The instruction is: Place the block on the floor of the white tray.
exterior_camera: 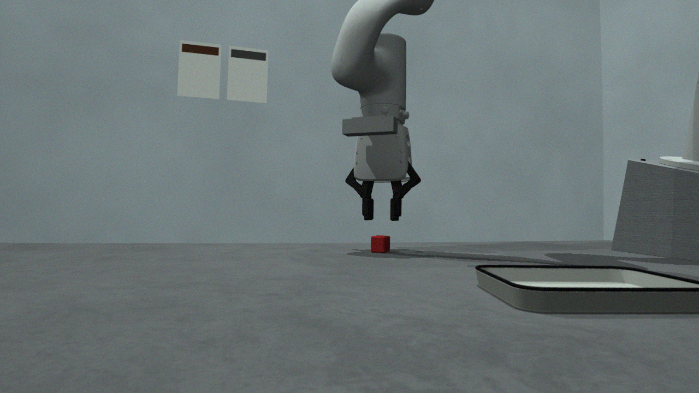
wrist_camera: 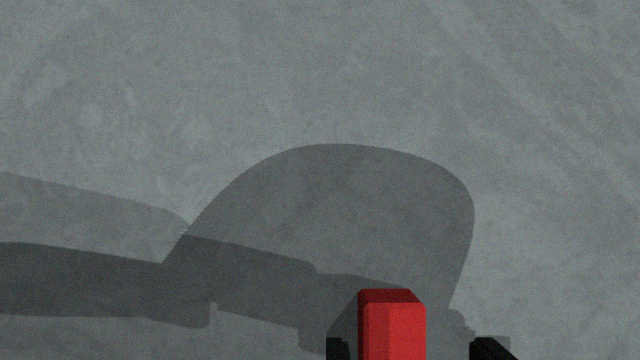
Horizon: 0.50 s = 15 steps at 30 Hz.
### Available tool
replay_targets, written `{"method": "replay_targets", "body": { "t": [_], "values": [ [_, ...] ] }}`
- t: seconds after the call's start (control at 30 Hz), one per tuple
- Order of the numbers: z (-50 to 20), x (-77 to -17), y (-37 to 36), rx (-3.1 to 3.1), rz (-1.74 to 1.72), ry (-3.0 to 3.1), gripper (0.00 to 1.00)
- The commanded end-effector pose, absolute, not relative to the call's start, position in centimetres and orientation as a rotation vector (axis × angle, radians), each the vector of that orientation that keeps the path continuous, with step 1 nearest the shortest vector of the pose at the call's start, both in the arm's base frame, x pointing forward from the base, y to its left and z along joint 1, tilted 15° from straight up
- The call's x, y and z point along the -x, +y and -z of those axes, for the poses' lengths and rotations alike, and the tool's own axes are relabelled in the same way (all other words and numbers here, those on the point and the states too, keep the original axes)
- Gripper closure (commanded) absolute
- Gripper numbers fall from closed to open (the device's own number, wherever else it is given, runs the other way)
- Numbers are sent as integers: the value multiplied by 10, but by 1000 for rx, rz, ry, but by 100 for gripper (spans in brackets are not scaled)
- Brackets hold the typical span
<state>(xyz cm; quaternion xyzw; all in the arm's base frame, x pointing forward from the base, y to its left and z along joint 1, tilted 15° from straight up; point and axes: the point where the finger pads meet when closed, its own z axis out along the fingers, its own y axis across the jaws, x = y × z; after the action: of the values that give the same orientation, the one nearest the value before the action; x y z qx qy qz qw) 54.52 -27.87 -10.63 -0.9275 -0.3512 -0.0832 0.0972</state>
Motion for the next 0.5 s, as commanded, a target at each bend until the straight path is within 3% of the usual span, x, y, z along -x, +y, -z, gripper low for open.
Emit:
{"method": "replay_targets", "body": {
  "t": [0.0, 0.47],
  "values": [
    [106, -546, -279, 2748, 248, -1040, 52],
    [116, -547, -277, 2748, 249, -1040, 52]
  ]
}}
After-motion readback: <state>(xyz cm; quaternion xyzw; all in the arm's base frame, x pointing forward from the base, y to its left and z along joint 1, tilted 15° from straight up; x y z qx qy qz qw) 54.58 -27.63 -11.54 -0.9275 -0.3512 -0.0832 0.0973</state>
